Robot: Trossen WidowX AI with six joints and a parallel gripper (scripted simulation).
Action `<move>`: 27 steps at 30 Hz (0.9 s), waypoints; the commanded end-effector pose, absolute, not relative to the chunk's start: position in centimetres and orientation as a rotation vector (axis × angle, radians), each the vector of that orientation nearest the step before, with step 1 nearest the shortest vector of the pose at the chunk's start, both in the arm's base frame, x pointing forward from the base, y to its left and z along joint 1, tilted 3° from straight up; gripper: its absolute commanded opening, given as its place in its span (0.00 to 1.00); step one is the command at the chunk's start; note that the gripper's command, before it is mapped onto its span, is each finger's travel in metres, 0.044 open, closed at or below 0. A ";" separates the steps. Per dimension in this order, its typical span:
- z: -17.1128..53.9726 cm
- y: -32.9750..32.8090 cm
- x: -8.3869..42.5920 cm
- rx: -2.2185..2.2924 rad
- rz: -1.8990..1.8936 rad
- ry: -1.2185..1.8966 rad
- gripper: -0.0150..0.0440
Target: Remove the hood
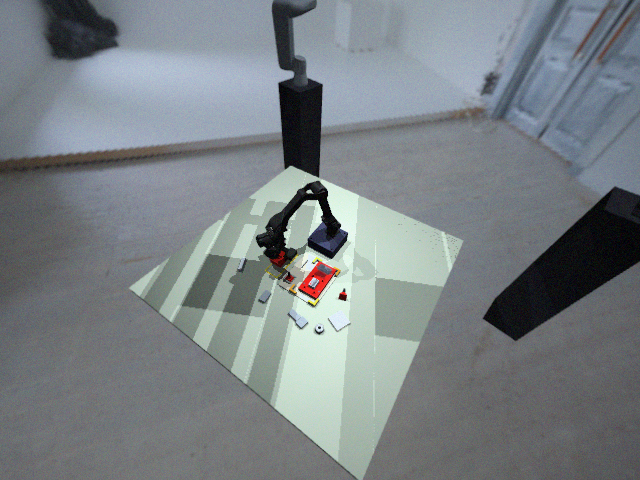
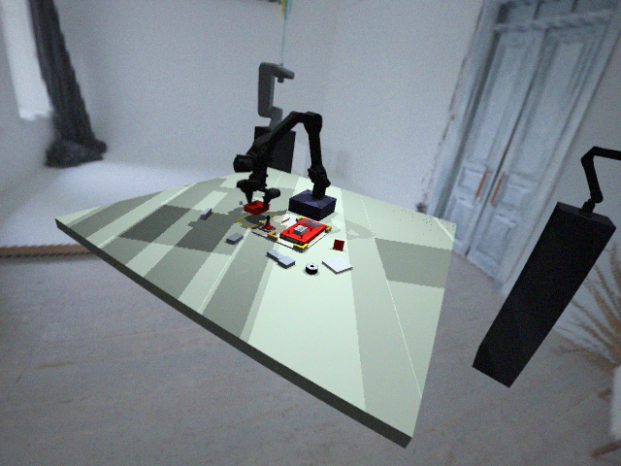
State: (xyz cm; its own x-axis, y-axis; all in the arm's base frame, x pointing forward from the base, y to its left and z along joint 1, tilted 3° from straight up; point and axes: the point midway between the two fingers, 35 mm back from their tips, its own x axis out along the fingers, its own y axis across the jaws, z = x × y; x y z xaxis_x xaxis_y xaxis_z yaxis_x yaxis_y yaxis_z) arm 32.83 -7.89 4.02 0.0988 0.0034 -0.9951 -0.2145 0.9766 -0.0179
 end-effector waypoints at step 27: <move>2.0 -7.7 32.6 -0.169 0.171 1.474 0.25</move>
State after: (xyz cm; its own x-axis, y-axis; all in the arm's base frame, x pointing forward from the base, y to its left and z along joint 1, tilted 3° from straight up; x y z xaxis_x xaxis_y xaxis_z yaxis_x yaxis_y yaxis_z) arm 32.68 -7.81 2.22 0.0926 0.0051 -0.9957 -0.2158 0.9763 -0.0150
